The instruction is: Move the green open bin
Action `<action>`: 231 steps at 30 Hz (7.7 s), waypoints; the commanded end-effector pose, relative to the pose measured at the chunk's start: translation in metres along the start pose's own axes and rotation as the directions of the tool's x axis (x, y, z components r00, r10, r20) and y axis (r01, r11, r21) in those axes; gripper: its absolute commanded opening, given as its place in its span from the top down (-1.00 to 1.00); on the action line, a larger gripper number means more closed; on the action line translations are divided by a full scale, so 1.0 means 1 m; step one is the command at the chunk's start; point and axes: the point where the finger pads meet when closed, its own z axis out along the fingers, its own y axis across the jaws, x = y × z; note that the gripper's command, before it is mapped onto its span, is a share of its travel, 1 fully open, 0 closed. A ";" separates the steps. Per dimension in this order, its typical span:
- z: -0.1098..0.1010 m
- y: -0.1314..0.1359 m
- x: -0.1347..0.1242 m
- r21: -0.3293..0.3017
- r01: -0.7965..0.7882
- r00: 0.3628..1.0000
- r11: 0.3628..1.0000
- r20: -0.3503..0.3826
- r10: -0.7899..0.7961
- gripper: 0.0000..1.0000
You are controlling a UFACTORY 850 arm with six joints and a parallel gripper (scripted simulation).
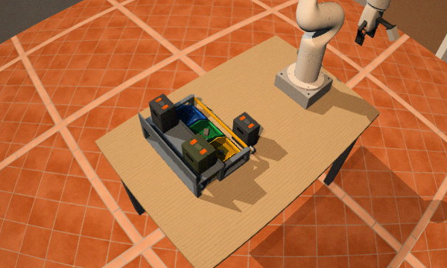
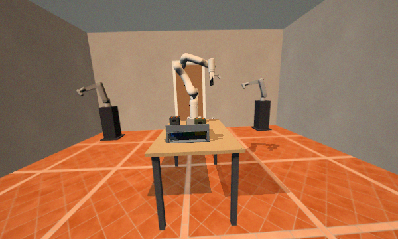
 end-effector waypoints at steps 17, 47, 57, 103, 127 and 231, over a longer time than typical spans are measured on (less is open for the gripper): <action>-0.001 0.043 -0.029 0.002 0.001 1.000 1.000 -0.002 -0.001 -1.00; 0.000 0.124 -0.086 0.001 0.001 1.000 1.000 -0.002 -0.001 -1.00; 0.000 0.139 -0.098 0.001 0.001 1.000 1.000 -0.001 -0.001 -1.00; 0.000 0.244 -0.172 0.001 0.001 1.000 1.000 -0.001 -0.001 -1.00; 0.000 0.317 -0.223 0.000 0.001 1.000 1.000 -0.001 -0.001 -1.00; 0.000 0.430 -0.302 0.000 0.001 1.000 1.000 -0.001 -0.001 -1.00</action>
